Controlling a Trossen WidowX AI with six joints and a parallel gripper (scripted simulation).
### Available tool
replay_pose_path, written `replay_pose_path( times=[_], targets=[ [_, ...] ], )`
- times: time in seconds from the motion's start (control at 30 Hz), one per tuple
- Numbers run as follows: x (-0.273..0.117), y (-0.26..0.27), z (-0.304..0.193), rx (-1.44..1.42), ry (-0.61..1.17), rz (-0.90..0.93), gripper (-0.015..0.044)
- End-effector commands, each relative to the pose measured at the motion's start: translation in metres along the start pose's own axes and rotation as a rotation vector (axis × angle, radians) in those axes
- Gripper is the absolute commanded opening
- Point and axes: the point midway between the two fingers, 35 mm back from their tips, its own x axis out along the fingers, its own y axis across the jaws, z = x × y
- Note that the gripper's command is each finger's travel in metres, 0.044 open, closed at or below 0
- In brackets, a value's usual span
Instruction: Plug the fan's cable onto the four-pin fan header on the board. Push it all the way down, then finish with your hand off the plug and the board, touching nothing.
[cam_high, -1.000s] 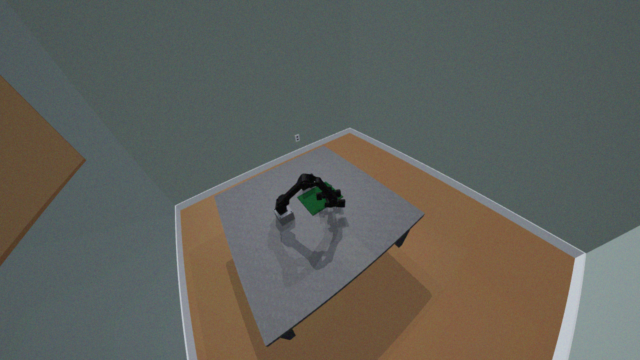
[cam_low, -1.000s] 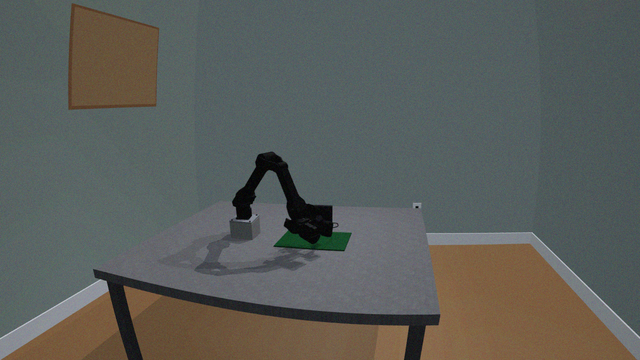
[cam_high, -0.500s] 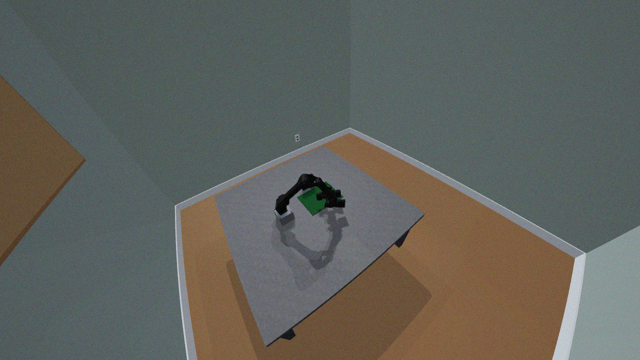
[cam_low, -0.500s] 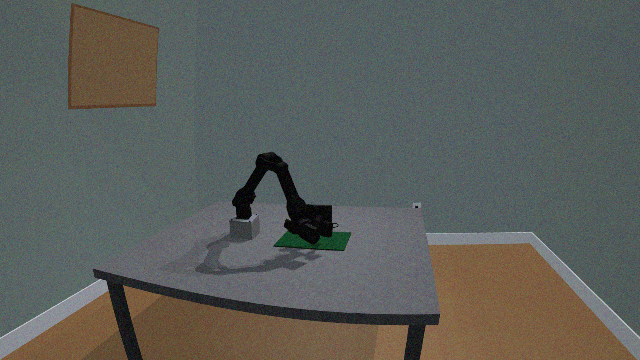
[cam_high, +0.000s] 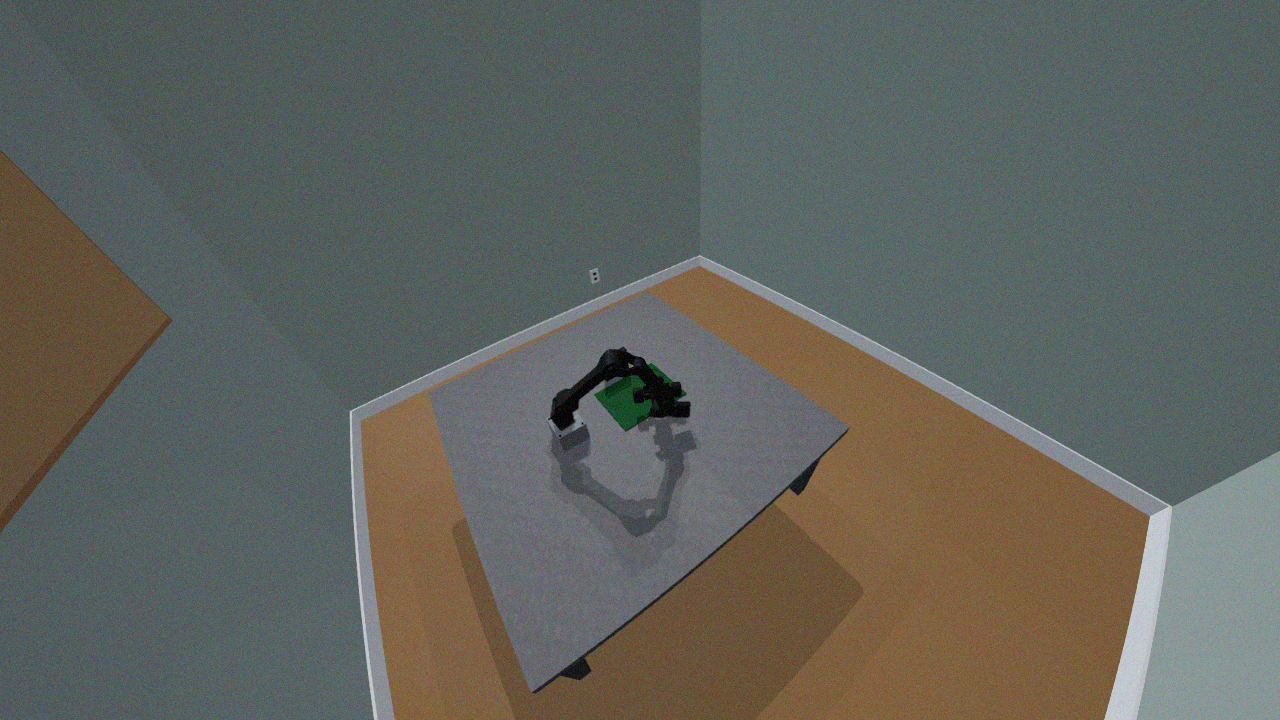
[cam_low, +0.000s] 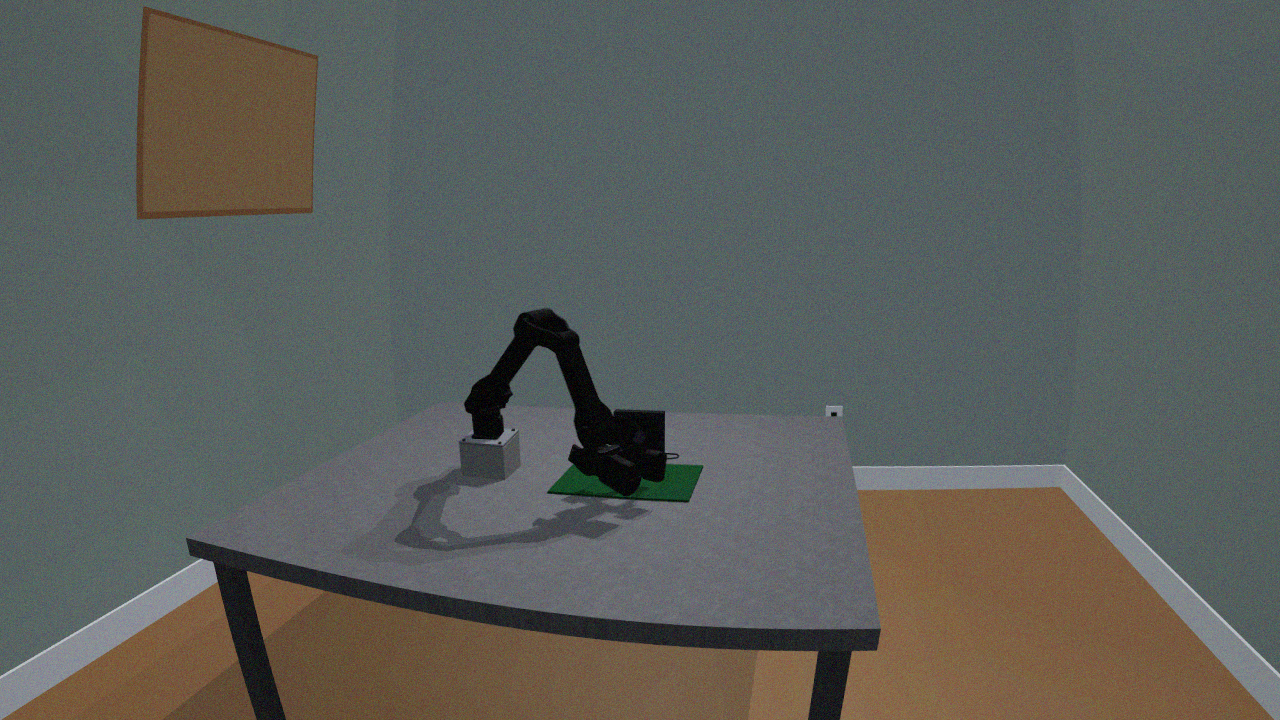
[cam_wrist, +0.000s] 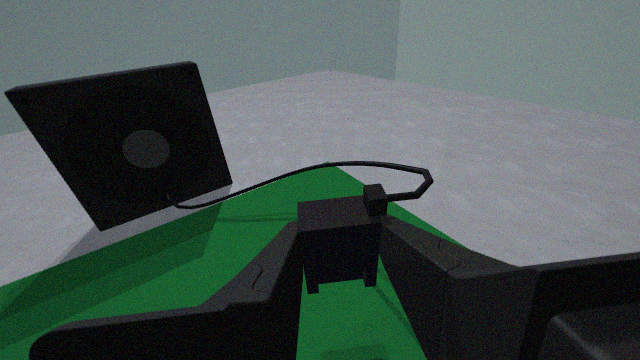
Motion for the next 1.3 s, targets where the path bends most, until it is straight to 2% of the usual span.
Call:
replay_pose_path(
  times=[0.0,1.27],
  targets=[
    [0.001,-0.001,-0.004,-0.007,0.0,-0.002,0.0],
    [0.006,0.0,-0.032,0.005,-0.001,0.0,0.0]
  ],
)
